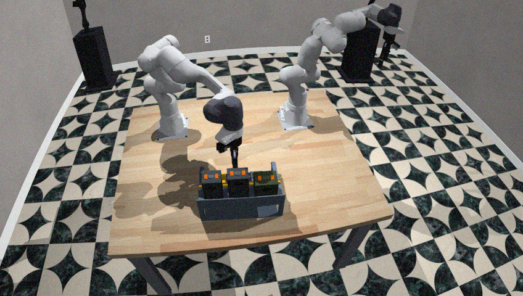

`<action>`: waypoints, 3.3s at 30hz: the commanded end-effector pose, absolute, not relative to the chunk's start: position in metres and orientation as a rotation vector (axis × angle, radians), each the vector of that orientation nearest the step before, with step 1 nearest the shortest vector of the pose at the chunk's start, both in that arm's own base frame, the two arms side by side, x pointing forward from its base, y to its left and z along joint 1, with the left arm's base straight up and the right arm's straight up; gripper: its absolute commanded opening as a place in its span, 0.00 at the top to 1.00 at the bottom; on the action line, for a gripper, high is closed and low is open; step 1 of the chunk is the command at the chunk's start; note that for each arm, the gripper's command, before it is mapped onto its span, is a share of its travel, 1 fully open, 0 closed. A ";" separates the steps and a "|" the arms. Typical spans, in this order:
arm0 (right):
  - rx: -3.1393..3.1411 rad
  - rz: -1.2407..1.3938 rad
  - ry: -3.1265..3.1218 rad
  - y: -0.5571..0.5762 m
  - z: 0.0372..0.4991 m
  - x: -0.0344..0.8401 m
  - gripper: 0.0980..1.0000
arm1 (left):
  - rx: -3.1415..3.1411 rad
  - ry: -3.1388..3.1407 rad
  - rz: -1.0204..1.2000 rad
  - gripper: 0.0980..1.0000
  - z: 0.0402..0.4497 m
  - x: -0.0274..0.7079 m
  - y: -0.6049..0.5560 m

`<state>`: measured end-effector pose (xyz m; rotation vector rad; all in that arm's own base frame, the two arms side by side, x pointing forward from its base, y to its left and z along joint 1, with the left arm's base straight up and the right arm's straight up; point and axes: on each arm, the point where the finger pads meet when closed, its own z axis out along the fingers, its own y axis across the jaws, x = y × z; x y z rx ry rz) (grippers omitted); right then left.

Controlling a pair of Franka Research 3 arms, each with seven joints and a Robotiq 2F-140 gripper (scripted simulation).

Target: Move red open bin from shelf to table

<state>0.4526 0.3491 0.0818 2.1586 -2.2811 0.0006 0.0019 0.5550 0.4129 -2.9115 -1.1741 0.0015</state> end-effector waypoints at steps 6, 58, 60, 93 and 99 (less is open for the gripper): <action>2.152 0.000 -2.288 0.350 0.082 0.452 0.42 | -2.911 -1.174 0.001 0.00 0.413 0.002 0.555; 2.152 0.000 -2.288 0.350 0.068 0.452 0.42 | -2.911 -1.174 0.001 0.00 0.413 0.002 0.555; 2.152 0.000 -2.288 0.350 0.067 0.452 0.42 | -2.911 -1.174 0.001 0.00 0.413 0.002 0.555; 2.152 0.000 -2.288 0.350 0.063 0.452 0.42 | -2.911 -1.174 0.001 0.00 0.413 0.002 0.555; 2.152 0.000 -2.288 0.350 0.063 0.452 0.42 | -2.911 -1.174 0.001 0.00 0.413 0.002 0.555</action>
